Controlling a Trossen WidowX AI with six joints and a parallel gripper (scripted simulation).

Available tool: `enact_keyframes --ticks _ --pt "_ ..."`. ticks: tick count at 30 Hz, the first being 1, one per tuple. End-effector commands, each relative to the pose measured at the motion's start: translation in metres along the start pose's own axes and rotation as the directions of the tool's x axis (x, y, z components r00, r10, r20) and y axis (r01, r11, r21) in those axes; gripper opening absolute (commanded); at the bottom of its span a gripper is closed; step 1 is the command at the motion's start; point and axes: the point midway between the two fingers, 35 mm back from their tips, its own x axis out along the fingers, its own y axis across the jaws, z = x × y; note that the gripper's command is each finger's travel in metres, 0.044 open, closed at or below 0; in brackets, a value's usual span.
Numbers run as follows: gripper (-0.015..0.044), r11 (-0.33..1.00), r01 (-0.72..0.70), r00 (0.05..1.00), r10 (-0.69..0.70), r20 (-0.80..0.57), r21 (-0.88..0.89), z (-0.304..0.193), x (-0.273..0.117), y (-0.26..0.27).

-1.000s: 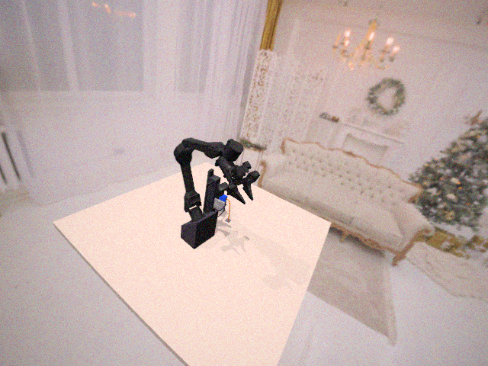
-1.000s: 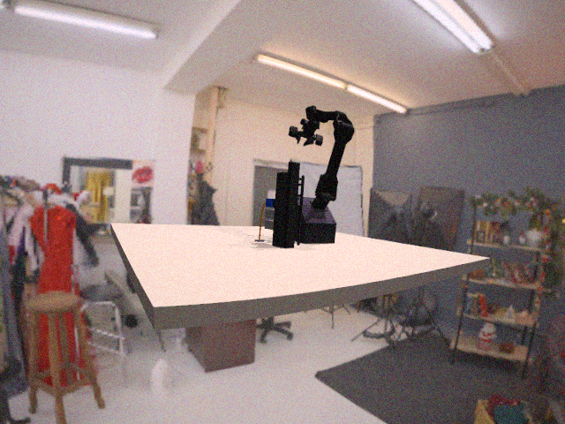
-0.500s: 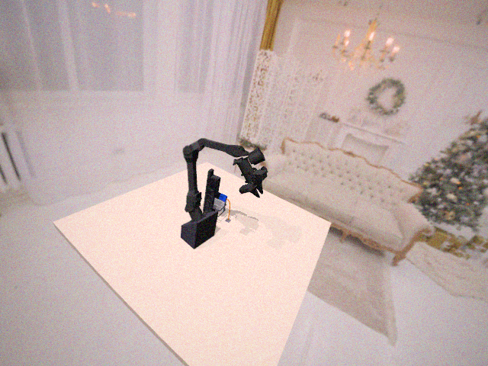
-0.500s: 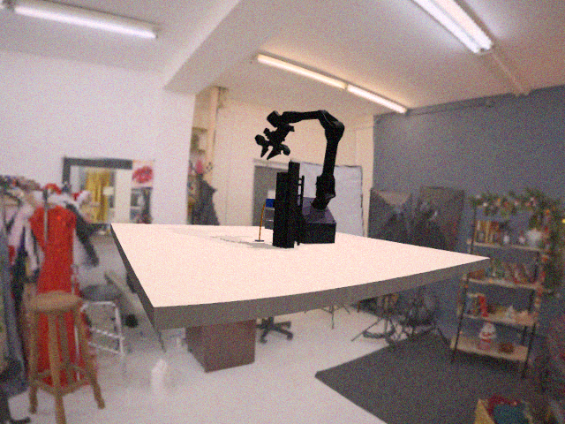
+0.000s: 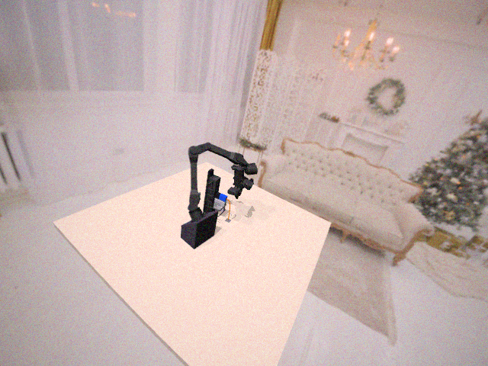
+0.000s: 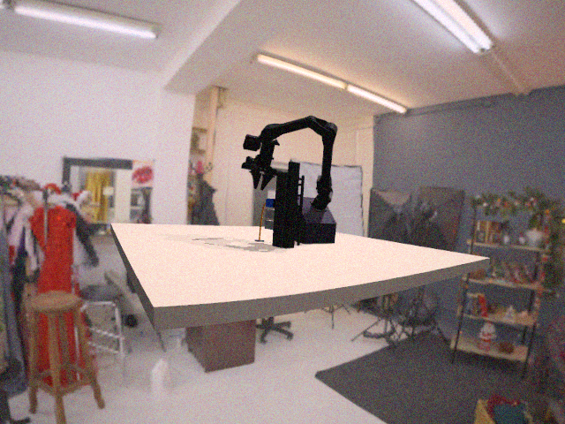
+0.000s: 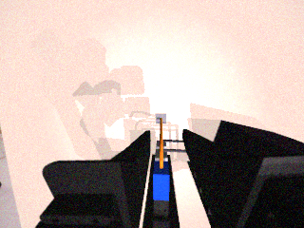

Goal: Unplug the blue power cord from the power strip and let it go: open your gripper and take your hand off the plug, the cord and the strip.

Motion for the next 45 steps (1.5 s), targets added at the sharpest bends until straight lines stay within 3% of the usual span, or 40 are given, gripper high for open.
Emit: enact_keyframes --ticks 1,45 --pt "0.0160 0.998 0.064 0.988 -0.063 -0.141 0.009 -0.049 0.028 0.006" --pt "0.0160 0.998 0.068 0.987 -0.066 -0.149 0.010 -0.092 0.028 0.007"
